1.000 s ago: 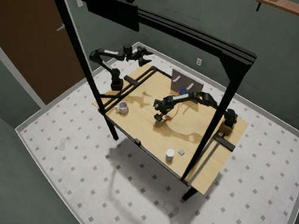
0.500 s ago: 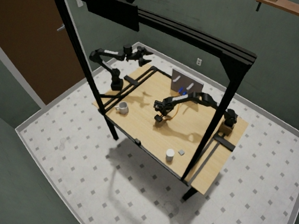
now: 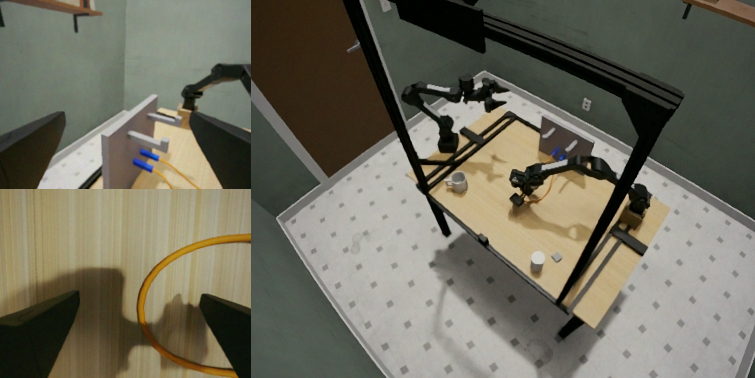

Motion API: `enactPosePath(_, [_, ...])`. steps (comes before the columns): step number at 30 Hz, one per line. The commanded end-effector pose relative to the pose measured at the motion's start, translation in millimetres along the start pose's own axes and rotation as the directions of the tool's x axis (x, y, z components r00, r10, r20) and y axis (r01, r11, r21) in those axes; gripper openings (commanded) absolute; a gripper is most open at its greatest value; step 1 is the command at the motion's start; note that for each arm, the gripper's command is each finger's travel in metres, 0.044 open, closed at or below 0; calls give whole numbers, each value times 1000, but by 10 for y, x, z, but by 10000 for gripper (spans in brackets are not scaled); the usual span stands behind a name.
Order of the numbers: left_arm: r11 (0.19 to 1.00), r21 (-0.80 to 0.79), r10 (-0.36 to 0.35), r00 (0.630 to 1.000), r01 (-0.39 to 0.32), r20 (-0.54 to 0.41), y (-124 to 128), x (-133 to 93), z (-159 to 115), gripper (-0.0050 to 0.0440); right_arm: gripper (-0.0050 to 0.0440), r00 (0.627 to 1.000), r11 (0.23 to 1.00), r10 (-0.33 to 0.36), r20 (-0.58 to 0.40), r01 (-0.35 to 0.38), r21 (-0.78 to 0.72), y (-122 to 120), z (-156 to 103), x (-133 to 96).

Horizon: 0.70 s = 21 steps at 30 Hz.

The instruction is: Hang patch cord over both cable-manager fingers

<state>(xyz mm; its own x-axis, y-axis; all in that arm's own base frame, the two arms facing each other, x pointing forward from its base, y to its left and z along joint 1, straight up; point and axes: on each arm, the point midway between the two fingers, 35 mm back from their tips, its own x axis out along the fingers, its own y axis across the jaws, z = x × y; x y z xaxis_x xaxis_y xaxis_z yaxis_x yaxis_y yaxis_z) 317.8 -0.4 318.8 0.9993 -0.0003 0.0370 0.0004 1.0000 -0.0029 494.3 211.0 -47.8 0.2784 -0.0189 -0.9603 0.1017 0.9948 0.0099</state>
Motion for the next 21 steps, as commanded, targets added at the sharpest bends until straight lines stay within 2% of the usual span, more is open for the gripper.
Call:
enactPosePath(1, [1000,3,0,1000,0,13,4,-20,42,440,440,1000,1000,6,1,-6,0,-2,-4,44])
enactPosePath(8, [1000,3,0,1000,0,13,4,-20,42,440,440,1000,1000,3,-3,-3,-1,-9,-46,151])
enactPosePath(21, [1000,3,0,1000,0,13,4,-20,42,440,440,1000,1000,2,-4,-2,-1,-11,-55,177])
